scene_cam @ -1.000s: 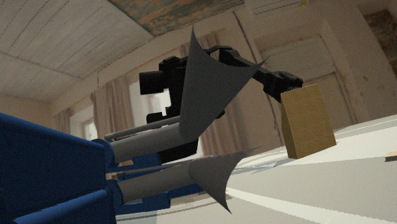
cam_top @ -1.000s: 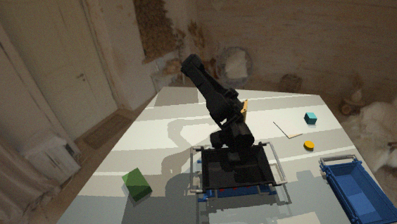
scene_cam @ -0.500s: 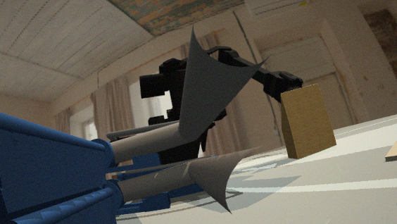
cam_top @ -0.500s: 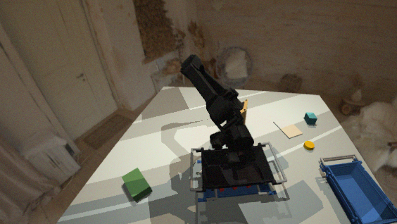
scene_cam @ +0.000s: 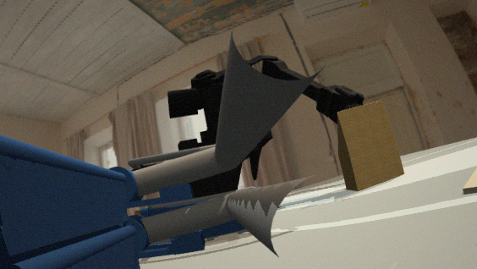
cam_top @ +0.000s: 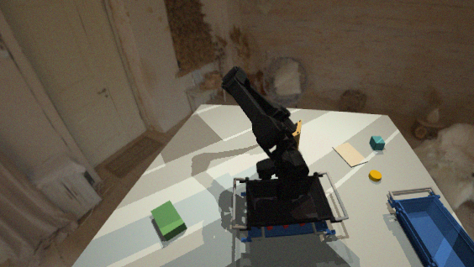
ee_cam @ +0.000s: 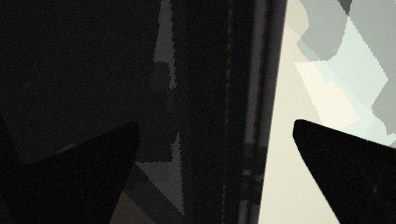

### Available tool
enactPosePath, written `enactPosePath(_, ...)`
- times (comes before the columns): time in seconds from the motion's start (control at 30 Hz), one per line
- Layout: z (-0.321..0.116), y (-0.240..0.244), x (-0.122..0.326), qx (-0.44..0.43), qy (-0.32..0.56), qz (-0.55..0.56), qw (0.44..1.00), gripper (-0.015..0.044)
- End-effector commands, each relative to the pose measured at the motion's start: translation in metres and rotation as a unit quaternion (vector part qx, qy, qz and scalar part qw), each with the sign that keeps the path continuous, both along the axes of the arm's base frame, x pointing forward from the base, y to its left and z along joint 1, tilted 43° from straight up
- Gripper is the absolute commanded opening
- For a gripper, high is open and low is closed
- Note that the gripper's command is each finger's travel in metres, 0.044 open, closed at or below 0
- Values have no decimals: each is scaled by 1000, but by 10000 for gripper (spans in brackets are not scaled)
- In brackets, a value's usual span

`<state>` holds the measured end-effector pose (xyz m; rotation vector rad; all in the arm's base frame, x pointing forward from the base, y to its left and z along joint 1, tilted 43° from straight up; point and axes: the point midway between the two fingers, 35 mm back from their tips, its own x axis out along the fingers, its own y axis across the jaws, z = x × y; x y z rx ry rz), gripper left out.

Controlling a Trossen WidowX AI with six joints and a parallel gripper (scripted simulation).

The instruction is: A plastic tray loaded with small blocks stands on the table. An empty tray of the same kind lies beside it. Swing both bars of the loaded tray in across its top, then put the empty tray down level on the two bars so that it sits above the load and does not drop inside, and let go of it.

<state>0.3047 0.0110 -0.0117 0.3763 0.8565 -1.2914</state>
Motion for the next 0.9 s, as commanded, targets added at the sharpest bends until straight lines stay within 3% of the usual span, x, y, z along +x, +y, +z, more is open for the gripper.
enactPosePath(0.0, 0, 0, 0, 0, 0, 0, 1000, 440)
enactPosePath(0.27, 10, 11, 2, 2, 0, 0, 1000, 440)
enactPosePath(0.73, 77, 73, -3, 3, 1, 1, 1000, 440)
enactPosePath(0.87, 75, 70, -5, 2, 2, 2, 1000, 440)
